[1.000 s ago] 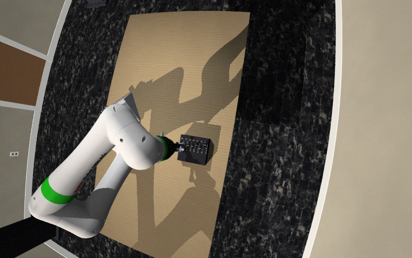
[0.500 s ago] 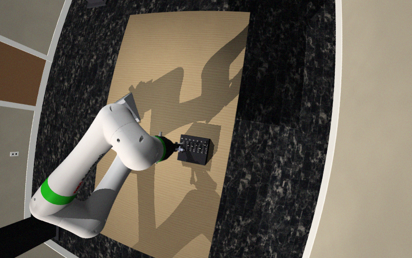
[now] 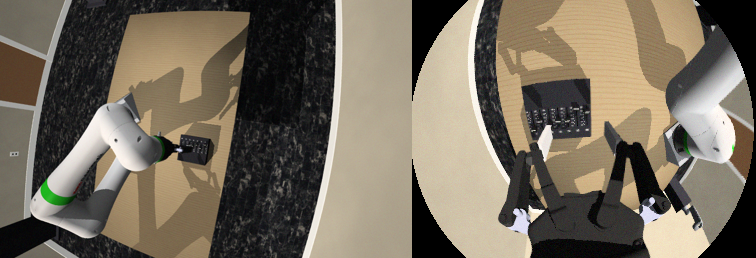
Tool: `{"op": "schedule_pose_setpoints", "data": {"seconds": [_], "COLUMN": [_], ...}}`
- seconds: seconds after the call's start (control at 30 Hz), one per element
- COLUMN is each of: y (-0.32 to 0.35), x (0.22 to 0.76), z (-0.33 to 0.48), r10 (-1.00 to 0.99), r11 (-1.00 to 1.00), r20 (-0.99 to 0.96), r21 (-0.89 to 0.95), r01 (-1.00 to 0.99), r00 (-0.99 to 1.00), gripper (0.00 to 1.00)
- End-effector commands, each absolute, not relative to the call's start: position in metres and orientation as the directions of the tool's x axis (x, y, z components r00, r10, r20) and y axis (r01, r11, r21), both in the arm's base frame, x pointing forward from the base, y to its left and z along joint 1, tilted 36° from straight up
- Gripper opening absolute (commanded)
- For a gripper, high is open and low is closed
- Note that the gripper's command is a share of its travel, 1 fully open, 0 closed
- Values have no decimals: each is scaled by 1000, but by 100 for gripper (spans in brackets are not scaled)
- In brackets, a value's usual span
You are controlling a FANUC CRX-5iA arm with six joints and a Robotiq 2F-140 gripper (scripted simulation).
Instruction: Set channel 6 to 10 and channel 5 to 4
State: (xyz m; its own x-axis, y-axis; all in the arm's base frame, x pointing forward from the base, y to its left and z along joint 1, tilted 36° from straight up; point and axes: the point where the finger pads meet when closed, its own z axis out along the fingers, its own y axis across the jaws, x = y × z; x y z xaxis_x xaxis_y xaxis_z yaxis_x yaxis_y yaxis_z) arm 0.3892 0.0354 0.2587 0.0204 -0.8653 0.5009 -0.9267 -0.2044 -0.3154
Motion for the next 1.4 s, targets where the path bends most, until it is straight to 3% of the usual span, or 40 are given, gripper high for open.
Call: {"op": "schedule_pose_setpoints", "data": {"seconds": [0.0, 1.37], "y": [39, 61], "x": [386, 368], "z": [265, 304], "r10": [-865, -865], "r11": [-204, -204], "r20": [501, 501], "r21": [-316, -316], "r01": [-927, -927], "r00": [20, 20], "gripper": [100, 100]}}
